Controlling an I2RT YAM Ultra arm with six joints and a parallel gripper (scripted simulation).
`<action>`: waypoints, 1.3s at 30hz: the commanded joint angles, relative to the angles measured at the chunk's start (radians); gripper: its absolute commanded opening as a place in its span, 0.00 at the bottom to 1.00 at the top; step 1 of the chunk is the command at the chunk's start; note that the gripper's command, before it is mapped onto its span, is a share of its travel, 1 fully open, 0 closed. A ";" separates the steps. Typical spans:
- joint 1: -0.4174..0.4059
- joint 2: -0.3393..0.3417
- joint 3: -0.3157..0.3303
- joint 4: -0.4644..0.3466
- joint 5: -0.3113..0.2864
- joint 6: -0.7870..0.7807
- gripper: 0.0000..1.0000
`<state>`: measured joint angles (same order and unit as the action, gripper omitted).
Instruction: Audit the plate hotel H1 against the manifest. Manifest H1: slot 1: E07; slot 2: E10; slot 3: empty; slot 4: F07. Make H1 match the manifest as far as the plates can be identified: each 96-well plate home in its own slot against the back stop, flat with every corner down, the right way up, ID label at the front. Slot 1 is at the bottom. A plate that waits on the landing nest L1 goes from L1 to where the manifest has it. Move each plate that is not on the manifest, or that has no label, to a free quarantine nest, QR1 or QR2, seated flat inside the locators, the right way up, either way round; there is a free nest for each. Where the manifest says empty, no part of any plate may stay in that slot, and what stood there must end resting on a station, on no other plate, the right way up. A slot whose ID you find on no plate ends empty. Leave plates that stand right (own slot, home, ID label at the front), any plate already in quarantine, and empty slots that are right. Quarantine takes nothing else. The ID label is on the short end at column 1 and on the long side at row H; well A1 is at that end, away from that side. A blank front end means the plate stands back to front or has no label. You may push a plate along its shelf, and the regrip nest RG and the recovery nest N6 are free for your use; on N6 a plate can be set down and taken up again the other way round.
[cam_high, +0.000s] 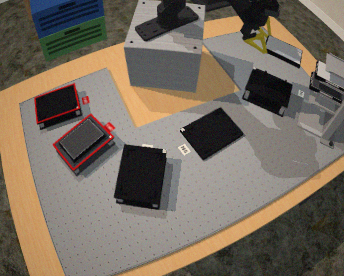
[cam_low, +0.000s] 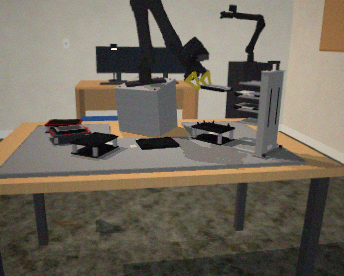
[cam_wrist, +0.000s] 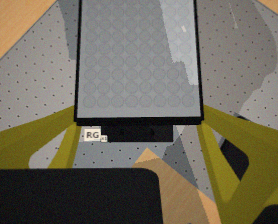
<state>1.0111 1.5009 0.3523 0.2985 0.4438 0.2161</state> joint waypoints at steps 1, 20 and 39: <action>-0.003 0.005 0.018 0.043 0.002 -0.010 0.86; -0.011 0.052 -0.026 0.113 -0.005 -0.017 0.86; -0.017 0.104 -0.022 0.169 -0.009 -0.021 0.86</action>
<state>0.9966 1.5951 0.3256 0.4274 0.4347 0.2047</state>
